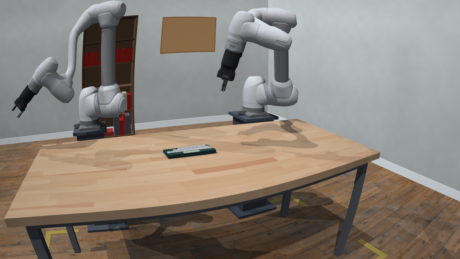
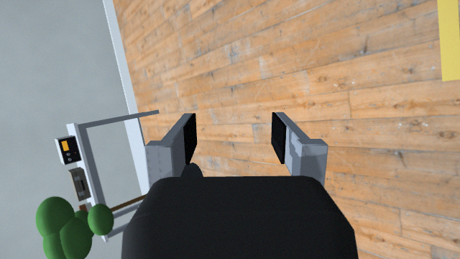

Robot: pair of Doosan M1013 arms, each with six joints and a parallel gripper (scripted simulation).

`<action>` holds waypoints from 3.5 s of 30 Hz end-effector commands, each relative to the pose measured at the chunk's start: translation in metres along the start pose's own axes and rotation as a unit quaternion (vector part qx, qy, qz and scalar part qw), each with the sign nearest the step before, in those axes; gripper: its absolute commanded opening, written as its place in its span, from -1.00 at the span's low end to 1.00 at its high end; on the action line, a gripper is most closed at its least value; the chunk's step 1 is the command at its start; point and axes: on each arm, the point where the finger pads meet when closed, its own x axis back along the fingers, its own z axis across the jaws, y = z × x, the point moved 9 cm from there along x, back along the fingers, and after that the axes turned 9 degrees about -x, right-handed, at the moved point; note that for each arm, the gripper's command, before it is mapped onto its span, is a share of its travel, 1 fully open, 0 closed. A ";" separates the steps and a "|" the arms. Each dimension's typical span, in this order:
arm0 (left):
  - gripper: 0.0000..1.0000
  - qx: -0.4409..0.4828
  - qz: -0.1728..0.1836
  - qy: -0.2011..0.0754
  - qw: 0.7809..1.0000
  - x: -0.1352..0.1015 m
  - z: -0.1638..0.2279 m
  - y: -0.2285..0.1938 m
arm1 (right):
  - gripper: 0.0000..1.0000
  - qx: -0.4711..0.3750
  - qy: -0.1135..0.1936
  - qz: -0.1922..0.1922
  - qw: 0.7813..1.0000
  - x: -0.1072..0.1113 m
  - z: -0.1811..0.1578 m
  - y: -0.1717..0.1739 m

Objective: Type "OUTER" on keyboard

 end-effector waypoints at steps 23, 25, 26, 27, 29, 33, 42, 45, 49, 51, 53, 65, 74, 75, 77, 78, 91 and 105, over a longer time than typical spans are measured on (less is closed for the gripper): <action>-1.00 0.359 0.137 0.014 0.923 -0.185 -0.069 0.180 | 1.00 -0.343 0.196 0.421 0.816 0.003 -0.098 -0.276; -1.00 0.368 0.141 0.016 0.919 -0.191 -0.071 0.184 | 1.00 -0.368 0.225 0.440 0.788 0.012 -0.099 -0.287; -1.00 0.370 0.141 0.016 0.918 -0.193 -0.072 0.185 | 1.00 -0.380 0.239 0.447 0.774 0.017 -0.099 -0.292; -1.00 0.371 0.142 0.017 0.918 -0.193 -0.072 0.185 | 1.00 -0.391 0.253 0.454 0.760 0.022 -0.100 -0.296; -1.00 0.371 0.142 0.017 0.918 -0.193 -0.072 0.185 | 1.00 -0.401 0.266 0.459 0.747 0.026 -0.100 -0.300; -1.00 0.372 0.141 0.016 0.917 -0.192 -0.069 0.185 | 1.00 -0.427 0.300 0.469 0.713 0.037 -0.103 -0.308; -1.00 0.369 0.141 0.016 0.918 -0.208 -0.064 0.184 | 1.00 -0.466 0.358 0.474 0.656 0.056 -0.109 -0.317; -1.00 0.369 0.141 0.016 0.918 -0.217 -0.062 0.183 | 1.00 -0.469 0.363 0.473 0.651 0.058 -0.109 -0.318; -1.00 0.369 0.141 0.016 0.918 -0.224 -0.060 0.183 | 1.00 -0.470 0.365 0.473 0.650 0.059 -0.110 -0.318; -1.00 0.369 0.141 0.016 0.918 -0.231 -0.058 0.183 | 1.00 -0.470 0.365 0.473 0.649 0.059 -0.110 -0.318; -1.00 0.369 0.141 0.016 0.918 -0.239 -0.056 0.183 | 1.00 -0.470 0.365 0.473 0.649 0.059 -0.110 -0.318; -1.00 0.371 0.140 0.016 0.918 -0.263 -0.049 0.184 | 1.00 -0.470 0.365 0.473 0.649 0.059 -0.110 -0.318; -1.00 0.370 0.139 0.015 0.918 -0.264 -0.049 0.184 | 1.00 -0.470 0.365 0.473 0.649 0.059 -0.110 -0.318; -1.00 0.370 0.139 0.015 0.918 -0.264 -0.049 0.184 | 1.00 -0.470 0.365 0.473 0.649 0.059 -0.110 -0.318; -1.00 0.370 0.140 0.016 0.918 -0.266 -0.048 0.184 | 1.00 -0.470 0.365 0.473 0.649 0.059 -0.110 -0.318; -1.00 0.370 0.140 0.016 0.918 -0.267 -0.048 0.183 | 1.00 -0.470 0.365 0.473 0.649 0.059 -0.110 -0.318; -1.00 0.370 0.139 0.015 0.918 -0.270 -0.047 0.184 | 1.00 -0.470 0.365 0.473 0.649 0.059 -0.110 -0.318; -1.00 0.370 0.139 0.015 0.918 -0.272 -0.047 0.184 | 1.00 -0.470 0.365 0.473 0.649 0.059 -0.110 -0.318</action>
